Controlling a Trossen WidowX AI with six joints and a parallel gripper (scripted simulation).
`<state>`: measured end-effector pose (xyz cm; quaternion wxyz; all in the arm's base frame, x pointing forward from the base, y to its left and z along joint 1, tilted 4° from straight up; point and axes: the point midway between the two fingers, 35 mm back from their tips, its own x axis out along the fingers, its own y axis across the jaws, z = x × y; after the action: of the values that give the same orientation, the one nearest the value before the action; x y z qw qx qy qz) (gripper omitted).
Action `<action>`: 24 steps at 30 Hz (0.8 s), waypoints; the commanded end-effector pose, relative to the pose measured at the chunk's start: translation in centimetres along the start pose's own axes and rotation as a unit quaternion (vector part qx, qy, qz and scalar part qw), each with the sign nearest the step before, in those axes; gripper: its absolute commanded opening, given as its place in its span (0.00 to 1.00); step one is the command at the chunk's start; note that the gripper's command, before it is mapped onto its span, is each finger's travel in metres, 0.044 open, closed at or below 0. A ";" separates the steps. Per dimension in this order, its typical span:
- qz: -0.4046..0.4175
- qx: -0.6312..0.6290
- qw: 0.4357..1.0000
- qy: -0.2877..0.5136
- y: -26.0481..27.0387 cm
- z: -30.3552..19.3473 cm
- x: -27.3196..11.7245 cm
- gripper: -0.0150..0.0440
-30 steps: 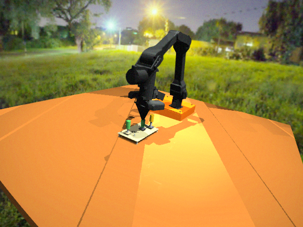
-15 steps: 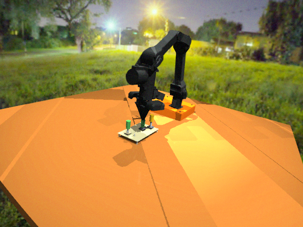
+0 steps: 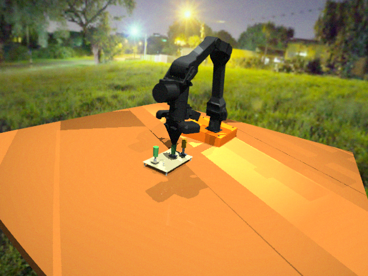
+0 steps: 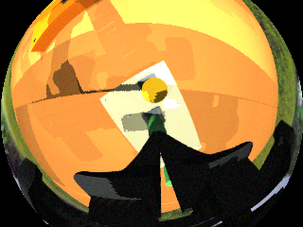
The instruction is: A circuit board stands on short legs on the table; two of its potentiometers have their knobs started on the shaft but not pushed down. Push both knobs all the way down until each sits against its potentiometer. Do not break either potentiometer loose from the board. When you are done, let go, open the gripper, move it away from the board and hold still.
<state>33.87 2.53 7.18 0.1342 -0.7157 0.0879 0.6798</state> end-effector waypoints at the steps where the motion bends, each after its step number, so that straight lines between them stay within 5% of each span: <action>1: -0.002 0.001 1.000 -0.002 -0.1 0.0 -0.4 0.25; 6: -0.002 0.001 1.000 -0.002 -0.1 0.0 -1.2 0.25; 14: 0.002 0.001 1.000 -0.004 0.0 0.0 -0.7 0.61; 22: -0.001 -0.027 1.000 0.000 -0.8 -3.3 -2.7 0.25; 24: -0.001 -0.042 0.999 0.000 -1.0 -4.7 -3.5 0.25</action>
<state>37.13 2.16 10.53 0.1144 -0.7232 0.0686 0.6776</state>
